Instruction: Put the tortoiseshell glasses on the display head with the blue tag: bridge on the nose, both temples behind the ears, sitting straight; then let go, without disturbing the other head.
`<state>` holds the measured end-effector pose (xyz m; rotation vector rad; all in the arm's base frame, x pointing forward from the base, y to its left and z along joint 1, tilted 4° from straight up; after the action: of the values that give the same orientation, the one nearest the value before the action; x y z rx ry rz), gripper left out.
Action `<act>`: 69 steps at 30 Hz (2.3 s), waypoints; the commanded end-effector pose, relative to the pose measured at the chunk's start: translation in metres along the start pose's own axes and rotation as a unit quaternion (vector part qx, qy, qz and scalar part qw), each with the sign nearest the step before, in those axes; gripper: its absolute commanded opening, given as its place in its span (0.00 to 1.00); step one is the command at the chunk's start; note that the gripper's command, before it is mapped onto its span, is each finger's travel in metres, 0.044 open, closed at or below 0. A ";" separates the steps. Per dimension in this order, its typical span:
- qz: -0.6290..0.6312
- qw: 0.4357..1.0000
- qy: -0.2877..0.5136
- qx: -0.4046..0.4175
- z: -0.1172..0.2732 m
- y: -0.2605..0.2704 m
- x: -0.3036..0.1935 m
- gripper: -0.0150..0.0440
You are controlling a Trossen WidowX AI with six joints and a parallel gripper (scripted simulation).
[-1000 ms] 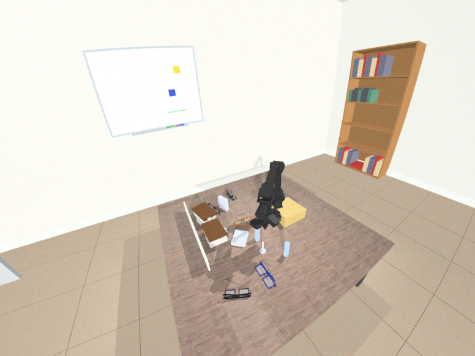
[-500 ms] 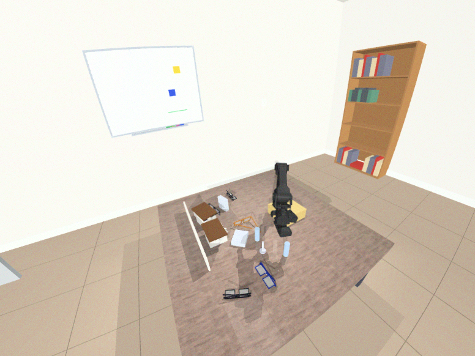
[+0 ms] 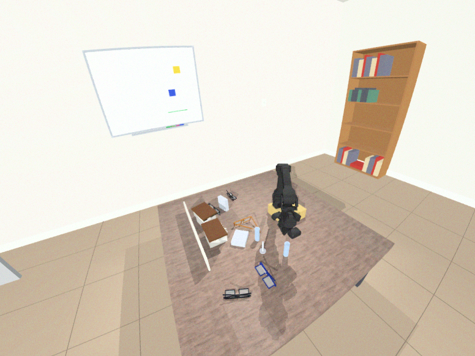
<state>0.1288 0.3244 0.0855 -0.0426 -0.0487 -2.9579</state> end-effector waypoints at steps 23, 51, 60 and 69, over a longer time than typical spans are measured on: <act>0.005 1.000 -0.003 0.000 -0.043 -0.001 0.001 0.25; 0.005 1.000 -0.003 0.000 -0.059 -0.006 0.001 0.25; 0.005 1.000 -0.003 0.000 -0.059 -0.011 0.000 0.25; 0.005 1.000 -0.003 0.000 -0.059 -0.016 0.000 0.25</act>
<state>0.1255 0.3363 0.0285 -0.0399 -0.0407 -2.9432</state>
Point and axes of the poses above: the point midway between the two fingers, 35 mm back from their tips, its own z axis back along the fingers, its own y axis across the jaws, x = y × z, the point moved 1 cm from there along z, back along the fingers, and after that the axes turned 2 degrees about z, right-handed, at the moved point
